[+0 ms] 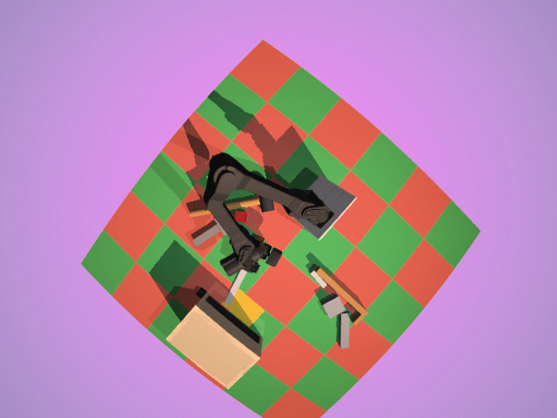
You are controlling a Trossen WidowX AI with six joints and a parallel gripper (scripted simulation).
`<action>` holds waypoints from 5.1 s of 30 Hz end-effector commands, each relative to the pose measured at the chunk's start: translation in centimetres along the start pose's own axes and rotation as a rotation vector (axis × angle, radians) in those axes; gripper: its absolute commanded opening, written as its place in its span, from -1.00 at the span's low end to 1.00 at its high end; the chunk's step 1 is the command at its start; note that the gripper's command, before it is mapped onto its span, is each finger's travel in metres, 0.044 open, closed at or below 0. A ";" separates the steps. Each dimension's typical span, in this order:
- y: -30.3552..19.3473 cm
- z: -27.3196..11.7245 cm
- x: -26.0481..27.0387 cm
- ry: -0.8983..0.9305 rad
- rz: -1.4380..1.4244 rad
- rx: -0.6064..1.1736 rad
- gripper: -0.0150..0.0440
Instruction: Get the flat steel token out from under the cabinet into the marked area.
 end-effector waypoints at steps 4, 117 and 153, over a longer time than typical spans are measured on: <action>0.8 0.0 0.0 -0.001 -0.001 -0.001 -0.49; 13.1 -0.2 0.8 0.001 0.000 -0.009 -0.49; 16.4 -0.2 0.7 0.001 0.002 -0.011 -0.49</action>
Point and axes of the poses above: the point midway between the two fingers, 35 mm back from their tips, its own z axis out along the fingers, its own x axis across the jaws, y = z × x, the point moved 7 cm from there along -z, back along the fingers, and after that the axes turned 3 degrees about z, right-handed, at the moved point
